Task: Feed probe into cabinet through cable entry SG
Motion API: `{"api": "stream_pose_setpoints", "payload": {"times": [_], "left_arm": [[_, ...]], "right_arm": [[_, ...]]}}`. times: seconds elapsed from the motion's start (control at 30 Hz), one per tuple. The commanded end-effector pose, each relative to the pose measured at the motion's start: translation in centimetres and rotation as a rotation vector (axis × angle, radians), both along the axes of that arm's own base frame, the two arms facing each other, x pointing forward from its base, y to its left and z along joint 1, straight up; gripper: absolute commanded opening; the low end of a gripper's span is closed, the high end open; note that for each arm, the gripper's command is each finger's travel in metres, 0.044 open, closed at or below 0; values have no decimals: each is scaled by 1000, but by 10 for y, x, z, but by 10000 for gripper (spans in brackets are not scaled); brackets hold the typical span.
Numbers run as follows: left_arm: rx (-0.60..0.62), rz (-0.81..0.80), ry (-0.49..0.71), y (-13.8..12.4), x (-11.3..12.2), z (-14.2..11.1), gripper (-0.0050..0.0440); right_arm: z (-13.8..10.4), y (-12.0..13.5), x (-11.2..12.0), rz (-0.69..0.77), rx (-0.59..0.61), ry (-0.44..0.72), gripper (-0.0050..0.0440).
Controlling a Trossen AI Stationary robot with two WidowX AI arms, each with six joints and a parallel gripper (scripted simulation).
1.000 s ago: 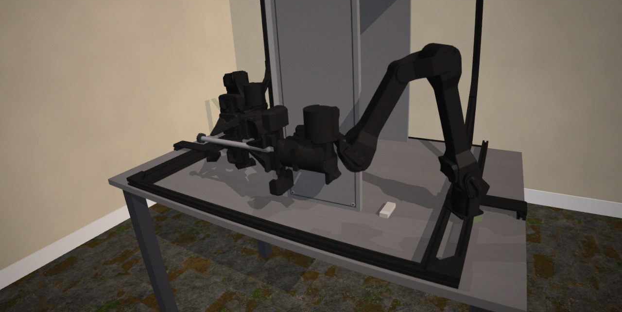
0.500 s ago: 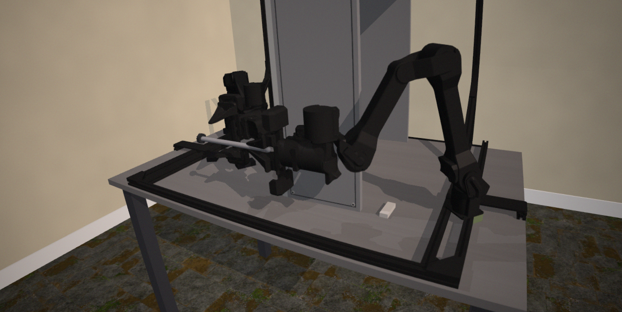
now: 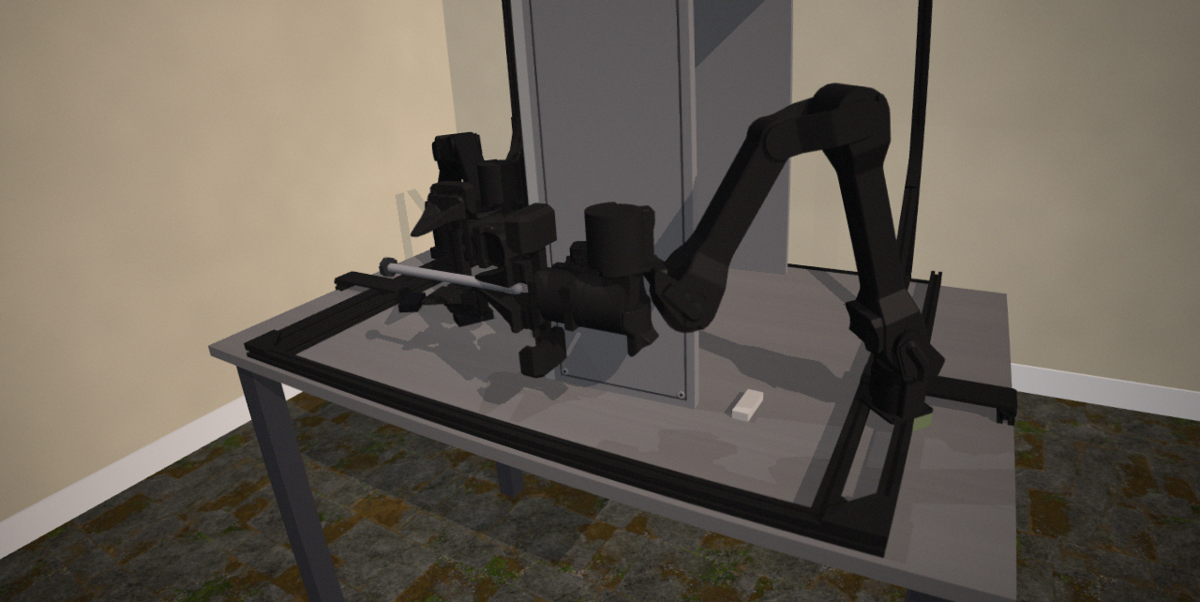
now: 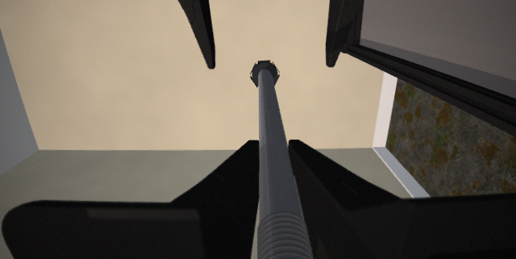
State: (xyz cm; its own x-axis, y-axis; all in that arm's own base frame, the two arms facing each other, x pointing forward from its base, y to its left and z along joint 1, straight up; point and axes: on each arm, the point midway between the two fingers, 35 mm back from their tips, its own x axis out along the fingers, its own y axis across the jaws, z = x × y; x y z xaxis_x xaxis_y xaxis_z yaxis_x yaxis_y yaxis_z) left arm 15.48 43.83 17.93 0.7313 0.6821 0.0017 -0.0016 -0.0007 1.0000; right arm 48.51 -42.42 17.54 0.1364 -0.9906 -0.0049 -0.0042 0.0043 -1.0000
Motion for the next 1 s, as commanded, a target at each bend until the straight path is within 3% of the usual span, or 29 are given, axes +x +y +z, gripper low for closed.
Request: {"api": "stream_pose_setpoints", "payload": {"times": [0.0,0.13,0.17,0.97], "left_arm": [[-1,3,2,1,0,-1,0],[-1,3,2,1,0,-1,0],[-1,3,2,1,0,-1,0],[-1,3,2,1,0,-1,0]], "right_arm": [[6,29,1,11,-3,-5,440],[5,57,-6,12,-3,-5,440],[0,39,-2,10,0,2,440],[-12,37,-5,-1,11,15,440]]}}
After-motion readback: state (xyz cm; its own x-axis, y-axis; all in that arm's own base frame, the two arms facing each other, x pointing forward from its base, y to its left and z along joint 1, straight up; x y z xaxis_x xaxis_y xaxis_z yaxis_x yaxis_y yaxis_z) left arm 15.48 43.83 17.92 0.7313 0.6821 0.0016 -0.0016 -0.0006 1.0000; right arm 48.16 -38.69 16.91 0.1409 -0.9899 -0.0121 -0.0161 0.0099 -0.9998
